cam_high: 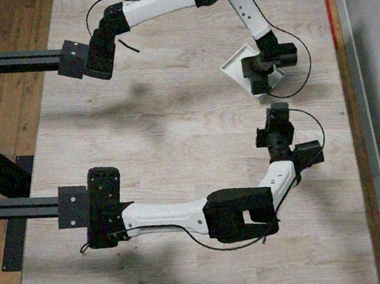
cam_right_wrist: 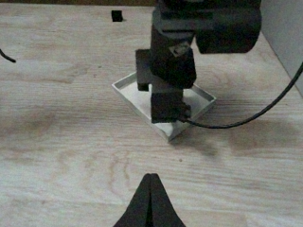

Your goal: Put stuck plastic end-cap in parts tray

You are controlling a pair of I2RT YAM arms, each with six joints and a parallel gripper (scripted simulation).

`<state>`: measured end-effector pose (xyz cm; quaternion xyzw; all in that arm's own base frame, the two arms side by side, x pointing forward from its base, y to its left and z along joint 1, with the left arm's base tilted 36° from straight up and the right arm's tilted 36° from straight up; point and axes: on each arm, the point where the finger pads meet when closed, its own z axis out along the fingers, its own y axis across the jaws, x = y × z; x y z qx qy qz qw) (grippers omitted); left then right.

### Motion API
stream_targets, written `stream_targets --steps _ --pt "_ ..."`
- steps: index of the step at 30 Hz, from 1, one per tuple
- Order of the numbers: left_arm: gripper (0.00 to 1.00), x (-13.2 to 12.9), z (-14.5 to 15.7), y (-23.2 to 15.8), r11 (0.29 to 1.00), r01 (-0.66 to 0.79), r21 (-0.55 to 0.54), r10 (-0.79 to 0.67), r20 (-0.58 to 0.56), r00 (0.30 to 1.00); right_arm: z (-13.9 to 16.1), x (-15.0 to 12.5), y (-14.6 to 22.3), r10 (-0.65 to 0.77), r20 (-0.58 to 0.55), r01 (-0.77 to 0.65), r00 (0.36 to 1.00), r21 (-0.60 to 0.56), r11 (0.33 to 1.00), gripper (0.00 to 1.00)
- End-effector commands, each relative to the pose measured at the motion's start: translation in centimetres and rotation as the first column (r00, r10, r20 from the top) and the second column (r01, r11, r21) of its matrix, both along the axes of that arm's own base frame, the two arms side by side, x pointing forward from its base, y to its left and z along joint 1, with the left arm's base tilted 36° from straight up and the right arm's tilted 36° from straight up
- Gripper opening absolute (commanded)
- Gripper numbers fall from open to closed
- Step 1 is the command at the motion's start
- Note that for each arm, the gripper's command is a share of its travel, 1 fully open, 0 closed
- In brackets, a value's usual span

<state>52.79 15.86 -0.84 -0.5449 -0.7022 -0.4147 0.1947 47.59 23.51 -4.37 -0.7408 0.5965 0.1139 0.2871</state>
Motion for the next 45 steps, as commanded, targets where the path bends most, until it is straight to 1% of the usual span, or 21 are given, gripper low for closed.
stream_targets --steps 1,5,6,7,9,11,12,14,16,18,20,23,26,28,31,34,37,40,43,45 --pt "0.58 0.2 4.5 -2.6 1.000 0.017 0.015 -0.019 0.103 0.995 1.3 0.7 0.5 0.013 0.033 -0.013 0.999 0.004 1.000 0.00" --pt "0.58 -0.5 6.4 -4.6 1.000 0.018 0.013 -0.020 0.115 0.993 1.3 0.7 0.5 0.013 0.033 -0.013 0.999 0.004 1.000 0.00" --pt "0.60 -0.6 6.9 -5.1 1.000 0.016 0.012 -0.017 0.118 0.993 1.3 0.7 0.5 0.013 0.033 -0.013 0.999 0.004 1.000 0.00" --pt "0.60 -0.7 7.3 -5.5 1.000 0.011 0.007 -0.012 0.127 0.992 1.2 0.7 0.4 0.012 0.031 -0.012 0.999 -0.002 1.000 0.00" --pt "0.60 -1.0 7.5 -6.4 1.000 -0.004 -0.031 0.009 0.159 0.987 2.3 1.7 -0.5 -0.031 0.061 0.030 0.998 0.009 0.999 0.00" --pt "0.60 -1.0 7.5 -6.4 1.000 -0.004 -0.031 0.009 0.159 0.987 2.3 1.7 -0.5 -0.031 0.061 0.030 0.998 0.009 0.999 0.00" --pt "0.60 -1.1 7.1 -6.4 0.999 -0.016 -0.051 0.025 0.175 0.984 2.8 2.1 -0.7 -0.047 0.073 0.045 0.996 0.016 0.999 0.00" --pt "0.60 -1.0 7.5 -6.6 0.993 -0.042 -0.110 0.068 0.251 0.966 3.2 2.6 -1.8 -0.091 0.081 0.089 0.993 0.025 0.996 0.00" --pt "0.60 -1.2 7.7 -6.7 0.979 -0.076 -0.188 0.137 0.335 0.932 4.4 3.6 -3.9 -0.167 0.103 0.163 0.980 0.045 0.986 0.00" --pt "0.60 -1.3 8.4 -6.7 0.957 -0.101 -0.273 0.214 0.426 0.879 5.8 4.7 -6.7 -0.260 0.127 0.253 0.957 0.070 0.965 0.00" --pt "0.60 -1.7 9.1 -6.9 0.935 -0.110 -0.338 0.273 0.481 0.833 7.2 5.2 -9.8 -0.344 0.144 0.334 0.928 0.093 0.938 0.00" --pt "0.60 -2.4 9.9 -7.2 0.901 -0.114 -0.419 0.348 0.540 0.766 9.0 5.6 -13.9 -0.452 0.166 0.436 0.876 0.125 0.891 0.00" --pt "0.60 -3.0 10.8 -7.5 0.856 -0.106 -0.505 0.432 0.589 0.683 10.9 5.7 -18.3 -0.563 0.187 0.539 0.805 0.168 0.826 0.00" --pt "0.60 -3.0 10.8 -7.5 0.856 -0.106 -0.505 0.432 0.589 0.683 10.9 5.7 -18.3 -0.563 0.187 0.539 0.805 0.168 0.826 0.00" --pt "0.60 -3.4 11.6 -7.9 0.802 -0.082 -0.592 0.520 0.624 0.583 13.0 5.4 -22.7 -0.671 0.209 0.633 0.712 0.223 0.741 0.00" --pt "0.60 -4.3 12.5 -8.0 0.745 -0.053 -0.665 0.602 0.637 0.481 15.2 4.0 -27.9 -0.774 0.223 0.722 0.592 0.279 0.633 0.00" --pt "0.60 -5.3 13.4 -8.4 0.679 -0.006 -0.734 0.684 0.629 0.368 17.4 1.7 -33.3 -0.866 0.232 0.794 0.444 0.345 0.500 0.00" --pt "0.60 -5.9 14.1 -9.1 0.621 0.047 -0.783 0.744 0.607 0.279 19.1 -0.5 -37.1 -0.918 0.234 0.828 0.319 0.402 0.391 0.00" --pt "0.60 -6.6 14.8 -9.7 0.560 0.106 -0.821 0.800 0.570 0.187 20.8 -3.3 -40.7 -0.955 0.231 0.842 0.184 0.464 0.274 0.00" --pt "0.60 -6.6 14.8 -9.7 0.560 0.106 -0.821 0.800 0.570 0.187 20.8 -3.3 -40.7 -0.955 0.231 0.842 0.184 0.464 0.274 0.00"
